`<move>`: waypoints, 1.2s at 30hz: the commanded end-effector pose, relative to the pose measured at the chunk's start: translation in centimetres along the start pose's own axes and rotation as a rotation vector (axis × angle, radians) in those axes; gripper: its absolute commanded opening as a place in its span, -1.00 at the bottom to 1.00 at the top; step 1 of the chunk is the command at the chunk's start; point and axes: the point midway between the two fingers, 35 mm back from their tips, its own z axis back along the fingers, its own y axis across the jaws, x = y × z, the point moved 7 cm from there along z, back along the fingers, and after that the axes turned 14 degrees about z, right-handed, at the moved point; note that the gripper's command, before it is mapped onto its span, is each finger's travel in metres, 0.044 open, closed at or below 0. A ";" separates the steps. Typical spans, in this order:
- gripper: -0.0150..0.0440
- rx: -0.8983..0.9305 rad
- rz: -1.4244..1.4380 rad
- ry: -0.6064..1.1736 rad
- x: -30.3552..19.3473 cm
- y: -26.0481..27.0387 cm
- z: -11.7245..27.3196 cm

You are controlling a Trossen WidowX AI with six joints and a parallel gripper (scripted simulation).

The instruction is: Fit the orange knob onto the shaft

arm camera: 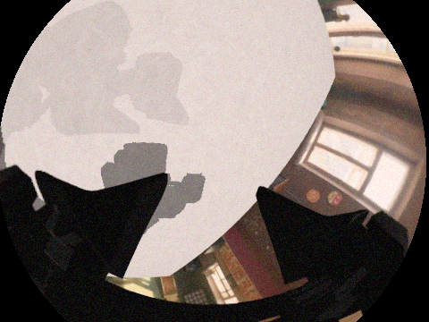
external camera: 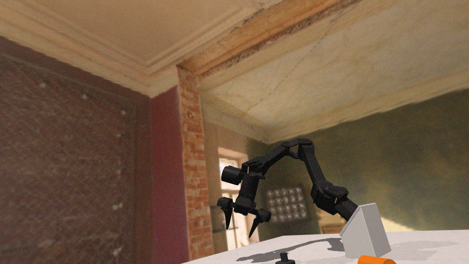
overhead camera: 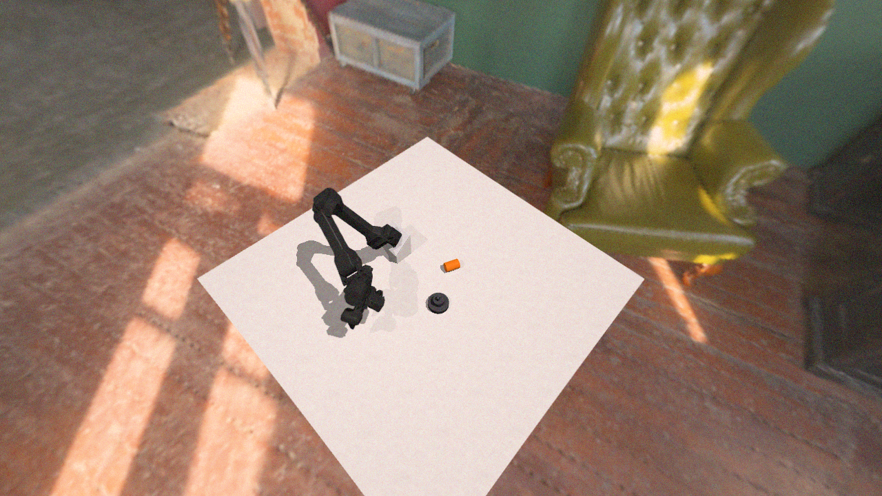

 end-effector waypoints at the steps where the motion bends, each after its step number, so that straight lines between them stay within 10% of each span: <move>1: 0.95 0.000 0.002 -0.005 0.2 0.0 0.0; 18: 1.00 0.206 0.302 -0.481 23.3 4.6 7.4; 36: 1.00 0.325 0.605 -0.353 32.9 21.7 16.9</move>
